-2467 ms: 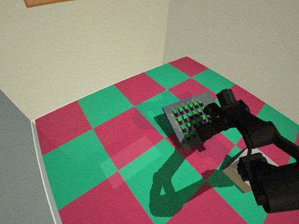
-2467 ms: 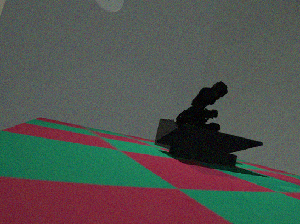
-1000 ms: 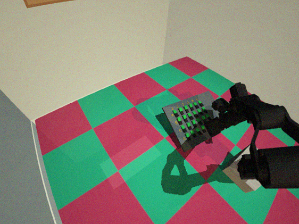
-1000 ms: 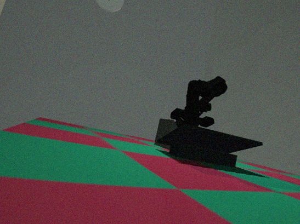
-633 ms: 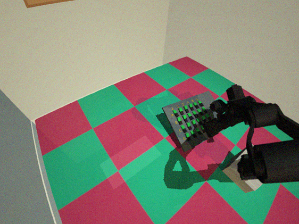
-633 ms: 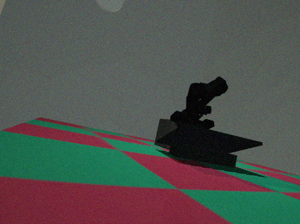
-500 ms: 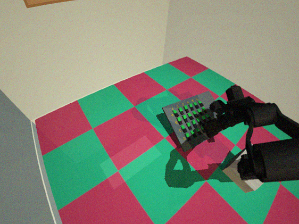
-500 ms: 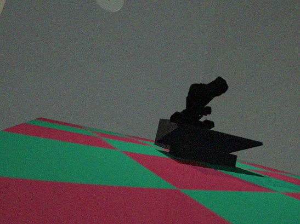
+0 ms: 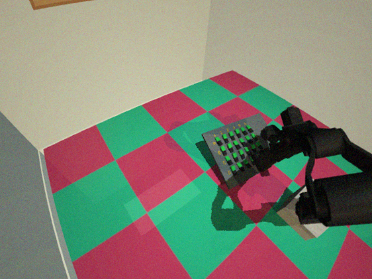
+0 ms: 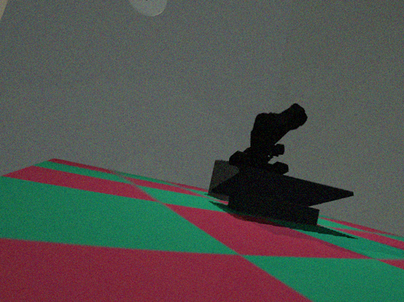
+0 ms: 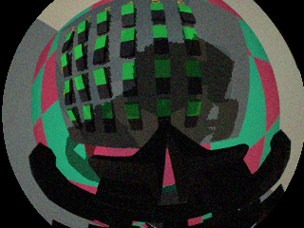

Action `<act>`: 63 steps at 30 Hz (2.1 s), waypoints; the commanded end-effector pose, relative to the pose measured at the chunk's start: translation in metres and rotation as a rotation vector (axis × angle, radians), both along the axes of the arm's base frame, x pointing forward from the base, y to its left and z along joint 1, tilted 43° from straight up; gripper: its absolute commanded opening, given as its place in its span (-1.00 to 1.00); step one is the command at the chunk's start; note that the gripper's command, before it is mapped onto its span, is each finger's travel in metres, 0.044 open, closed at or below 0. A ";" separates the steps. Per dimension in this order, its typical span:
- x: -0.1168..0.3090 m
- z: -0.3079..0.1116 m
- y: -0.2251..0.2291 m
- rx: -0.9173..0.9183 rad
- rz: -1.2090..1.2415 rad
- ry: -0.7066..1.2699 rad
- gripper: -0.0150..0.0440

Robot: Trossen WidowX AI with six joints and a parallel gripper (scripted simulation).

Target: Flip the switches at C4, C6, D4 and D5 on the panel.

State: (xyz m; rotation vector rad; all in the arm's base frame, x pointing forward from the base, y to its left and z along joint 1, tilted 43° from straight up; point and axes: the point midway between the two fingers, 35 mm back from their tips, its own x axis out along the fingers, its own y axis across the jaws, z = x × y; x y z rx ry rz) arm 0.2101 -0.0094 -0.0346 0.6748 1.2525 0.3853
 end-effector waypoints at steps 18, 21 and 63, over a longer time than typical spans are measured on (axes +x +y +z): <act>0.001 -0.001 0.002 0.007 -0.004 -0.001 -0.49; 0.001 -0.002 0.003 0.007 -0.004 -0.001 -0.49; 0.055 0.090 -0.022 0.009 0.013 0.018 -0.49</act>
